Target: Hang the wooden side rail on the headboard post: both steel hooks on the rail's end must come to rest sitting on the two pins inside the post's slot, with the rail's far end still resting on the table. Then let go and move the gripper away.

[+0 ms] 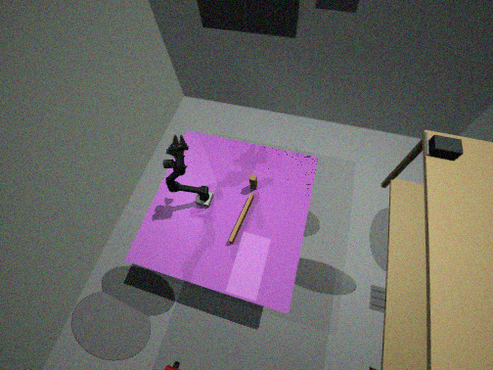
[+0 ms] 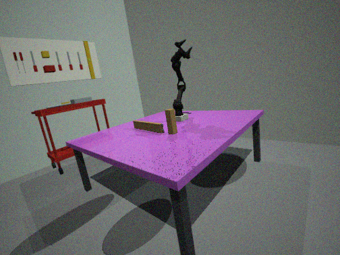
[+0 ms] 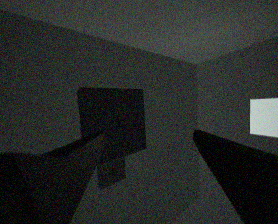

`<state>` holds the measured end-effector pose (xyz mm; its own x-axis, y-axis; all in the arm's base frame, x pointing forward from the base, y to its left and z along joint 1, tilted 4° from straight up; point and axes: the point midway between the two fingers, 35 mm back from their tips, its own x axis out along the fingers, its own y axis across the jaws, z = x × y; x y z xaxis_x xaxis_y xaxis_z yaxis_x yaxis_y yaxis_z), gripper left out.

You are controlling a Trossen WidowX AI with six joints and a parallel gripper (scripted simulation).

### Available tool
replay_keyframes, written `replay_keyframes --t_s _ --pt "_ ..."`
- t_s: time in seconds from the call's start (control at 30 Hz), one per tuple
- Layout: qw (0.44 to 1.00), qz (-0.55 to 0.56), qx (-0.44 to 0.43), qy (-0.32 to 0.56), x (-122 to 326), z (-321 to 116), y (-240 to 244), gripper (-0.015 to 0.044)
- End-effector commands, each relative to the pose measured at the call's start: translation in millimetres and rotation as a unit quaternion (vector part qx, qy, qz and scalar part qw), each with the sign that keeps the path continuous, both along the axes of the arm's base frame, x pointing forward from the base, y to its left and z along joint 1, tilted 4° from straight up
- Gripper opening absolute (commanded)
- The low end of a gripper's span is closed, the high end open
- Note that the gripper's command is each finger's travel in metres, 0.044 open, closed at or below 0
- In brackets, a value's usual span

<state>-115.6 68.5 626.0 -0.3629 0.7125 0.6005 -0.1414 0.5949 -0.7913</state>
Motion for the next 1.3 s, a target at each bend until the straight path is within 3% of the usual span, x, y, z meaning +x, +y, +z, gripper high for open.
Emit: replay_keyframes --t_s 0.0,0.33,0.7,1.0,1.27 --pt "0.996 0.004 -0.012 0.092 60 -8 30 0.0440" --pt "0.953 -0.008 -0.037 0.300 192 -69 92 0.0440" --pt "0.859 -0.055 -0.058 0.505 304 -191 136 0.0440" --pt "0.752 -0.118 -0.074 0.644 355 -320 145 0.0440" --pt "0.636 -0.193 -0.085 0.742 366 -442 127 0.0440"
